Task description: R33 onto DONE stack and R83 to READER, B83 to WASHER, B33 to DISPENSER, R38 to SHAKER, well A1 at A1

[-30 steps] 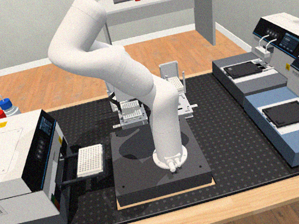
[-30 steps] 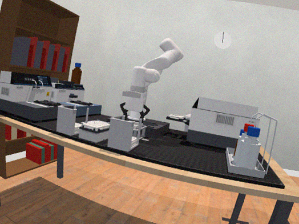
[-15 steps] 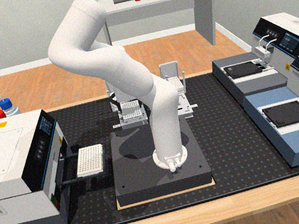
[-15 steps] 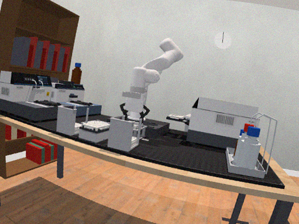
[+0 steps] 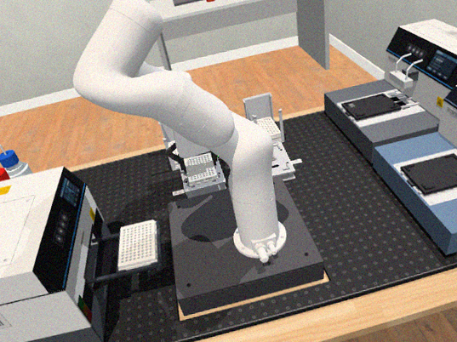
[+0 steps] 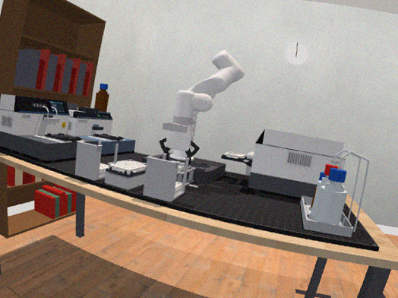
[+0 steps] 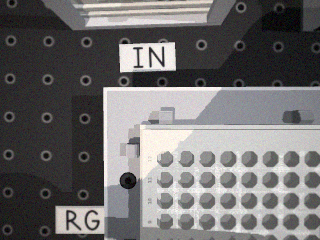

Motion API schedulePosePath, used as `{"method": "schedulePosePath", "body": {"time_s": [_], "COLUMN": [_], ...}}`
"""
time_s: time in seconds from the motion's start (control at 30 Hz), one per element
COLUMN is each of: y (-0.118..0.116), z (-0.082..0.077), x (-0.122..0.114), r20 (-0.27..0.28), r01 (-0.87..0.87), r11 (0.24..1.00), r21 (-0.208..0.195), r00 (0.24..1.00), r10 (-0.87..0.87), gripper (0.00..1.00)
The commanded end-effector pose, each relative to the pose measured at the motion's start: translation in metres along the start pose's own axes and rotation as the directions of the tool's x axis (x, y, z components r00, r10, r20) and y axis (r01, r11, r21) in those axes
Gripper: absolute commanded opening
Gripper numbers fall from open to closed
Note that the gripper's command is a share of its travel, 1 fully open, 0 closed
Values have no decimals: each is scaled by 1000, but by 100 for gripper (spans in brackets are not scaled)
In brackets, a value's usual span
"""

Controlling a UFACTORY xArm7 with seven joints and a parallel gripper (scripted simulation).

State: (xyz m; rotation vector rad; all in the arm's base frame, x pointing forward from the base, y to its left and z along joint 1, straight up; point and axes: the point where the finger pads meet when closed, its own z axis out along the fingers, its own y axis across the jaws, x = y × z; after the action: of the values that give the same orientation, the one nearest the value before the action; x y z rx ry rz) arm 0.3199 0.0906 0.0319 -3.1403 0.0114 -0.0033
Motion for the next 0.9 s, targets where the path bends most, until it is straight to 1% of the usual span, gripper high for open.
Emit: {"method": "schedulePosePath", "body": {"time_s": [0.0,0.37,0.87], "y": [0,0,0], "z": [1,4,4], "x": [1,1,1], "r20": [-2,-2,-2], "r01": [0,0,0], "r11": [1000,1000,1000], "r21": [1,1,1], "r00": [1000,1000,1000], "r10": [0,0,0], "gripper": [100,100,100]}}
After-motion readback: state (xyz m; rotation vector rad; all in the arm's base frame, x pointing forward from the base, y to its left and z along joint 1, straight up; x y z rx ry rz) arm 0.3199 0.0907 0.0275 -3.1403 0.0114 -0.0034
